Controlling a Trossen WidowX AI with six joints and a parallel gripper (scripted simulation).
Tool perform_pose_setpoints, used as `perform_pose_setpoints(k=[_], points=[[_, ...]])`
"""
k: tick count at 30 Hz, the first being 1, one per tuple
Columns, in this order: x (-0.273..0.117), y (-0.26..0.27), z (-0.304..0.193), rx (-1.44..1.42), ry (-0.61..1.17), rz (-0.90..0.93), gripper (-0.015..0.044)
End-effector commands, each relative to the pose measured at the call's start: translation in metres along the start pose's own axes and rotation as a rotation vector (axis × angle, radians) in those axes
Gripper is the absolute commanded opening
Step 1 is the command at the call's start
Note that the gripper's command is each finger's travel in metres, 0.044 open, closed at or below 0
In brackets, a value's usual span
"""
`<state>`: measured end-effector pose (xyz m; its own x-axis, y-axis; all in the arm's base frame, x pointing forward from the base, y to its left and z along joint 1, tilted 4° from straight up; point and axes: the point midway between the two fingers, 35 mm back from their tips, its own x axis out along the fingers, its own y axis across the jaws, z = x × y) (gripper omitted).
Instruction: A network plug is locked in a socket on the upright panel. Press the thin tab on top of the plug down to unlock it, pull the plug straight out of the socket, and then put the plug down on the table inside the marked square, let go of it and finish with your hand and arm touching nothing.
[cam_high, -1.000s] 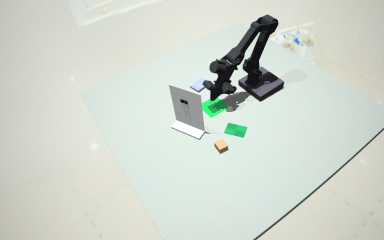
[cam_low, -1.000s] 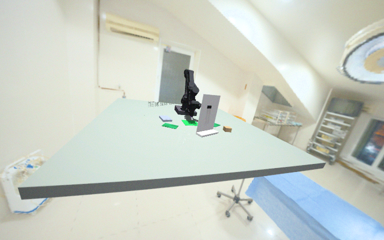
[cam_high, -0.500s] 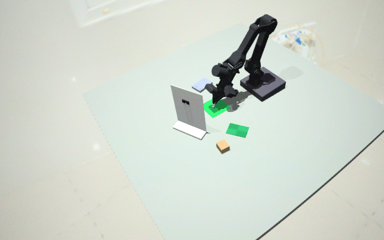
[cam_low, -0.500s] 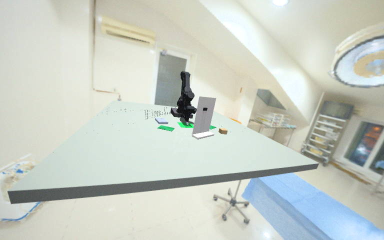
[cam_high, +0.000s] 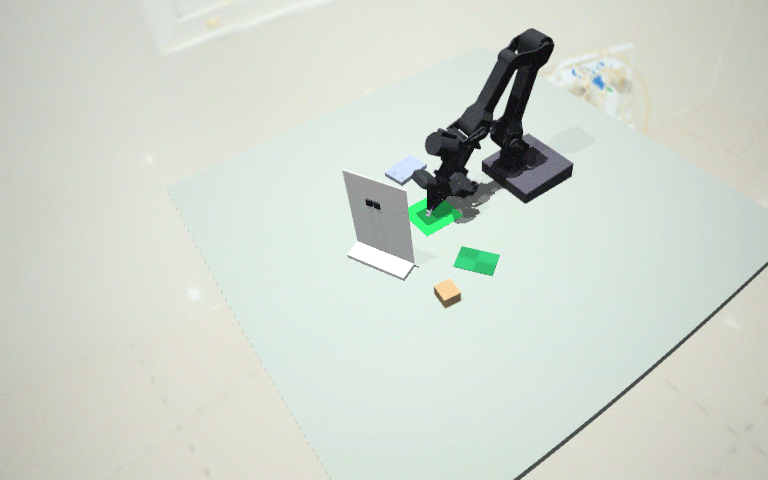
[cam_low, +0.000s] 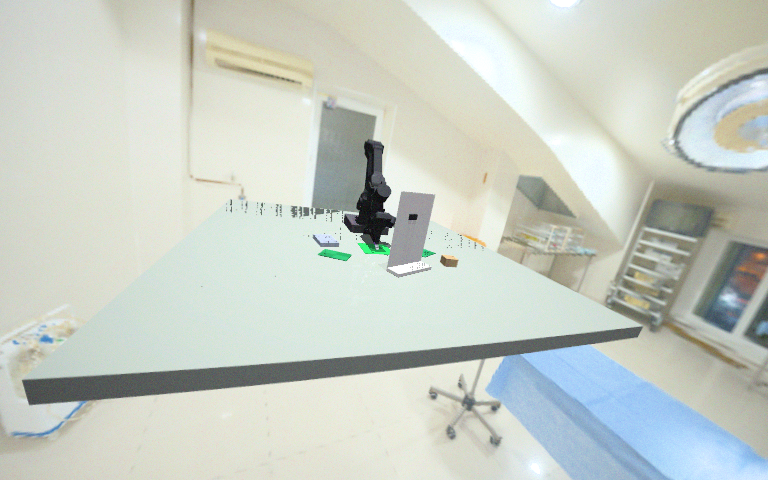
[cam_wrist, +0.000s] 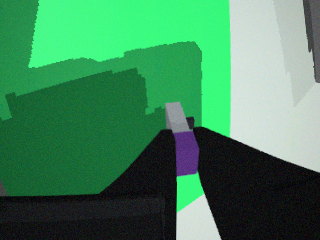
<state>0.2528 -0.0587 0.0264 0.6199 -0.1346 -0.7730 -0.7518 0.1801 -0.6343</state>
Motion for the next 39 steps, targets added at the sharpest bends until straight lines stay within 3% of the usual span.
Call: perform_pose_setpoints(k=[1,2,8,39], points=[[0.000,0.000,0.000,0.000,0.000,0.000,0.0000],[0.000,0.000,0.000,0.000,0.000,0.000,0.0000],[0.000,0.000,0.000,0.000,0.000,0.000,0.0156],[-0.018,-0.002,0.000,0.000,-0.001,0.001,0.0156]])
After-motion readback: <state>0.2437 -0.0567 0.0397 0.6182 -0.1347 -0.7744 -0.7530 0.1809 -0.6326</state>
